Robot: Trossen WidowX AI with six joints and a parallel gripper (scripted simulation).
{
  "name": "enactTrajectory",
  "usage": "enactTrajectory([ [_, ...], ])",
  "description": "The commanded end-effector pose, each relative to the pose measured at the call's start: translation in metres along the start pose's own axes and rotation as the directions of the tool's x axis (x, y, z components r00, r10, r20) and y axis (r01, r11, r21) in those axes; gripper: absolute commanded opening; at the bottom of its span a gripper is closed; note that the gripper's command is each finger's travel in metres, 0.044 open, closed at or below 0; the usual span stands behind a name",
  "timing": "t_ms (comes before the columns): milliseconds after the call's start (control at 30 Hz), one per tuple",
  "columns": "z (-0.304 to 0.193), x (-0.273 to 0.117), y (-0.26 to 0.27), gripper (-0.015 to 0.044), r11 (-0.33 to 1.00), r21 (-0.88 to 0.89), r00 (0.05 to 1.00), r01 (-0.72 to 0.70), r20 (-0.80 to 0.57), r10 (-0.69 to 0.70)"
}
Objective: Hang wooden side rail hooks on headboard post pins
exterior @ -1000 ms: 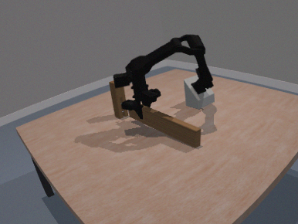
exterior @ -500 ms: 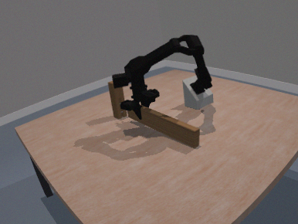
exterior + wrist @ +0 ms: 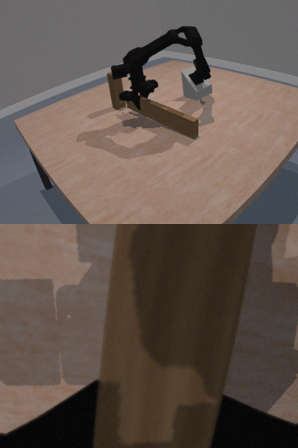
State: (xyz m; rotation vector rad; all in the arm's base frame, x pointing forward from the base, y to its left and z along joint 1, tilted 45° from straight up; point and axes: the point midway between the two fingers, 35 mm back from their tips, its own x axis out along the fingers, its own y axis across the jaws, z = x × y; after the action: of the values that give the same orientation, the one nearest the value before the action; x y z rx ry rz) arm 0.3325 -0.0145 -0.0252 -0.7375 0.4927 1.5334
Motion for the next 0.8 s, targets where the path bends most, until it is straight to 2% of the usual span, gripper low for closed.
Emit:
enactTrajectory([
  [0,-0.0038,-0.0041,-0.0014,0.0000,1.000,-0.006,1.000,0.008,-0.009,-0.008],
  [767,-0.0060,-0.0035,-0.0007,0.0000,1.000,-0.006,1.000,0.008,-0.009,-0.008],
])
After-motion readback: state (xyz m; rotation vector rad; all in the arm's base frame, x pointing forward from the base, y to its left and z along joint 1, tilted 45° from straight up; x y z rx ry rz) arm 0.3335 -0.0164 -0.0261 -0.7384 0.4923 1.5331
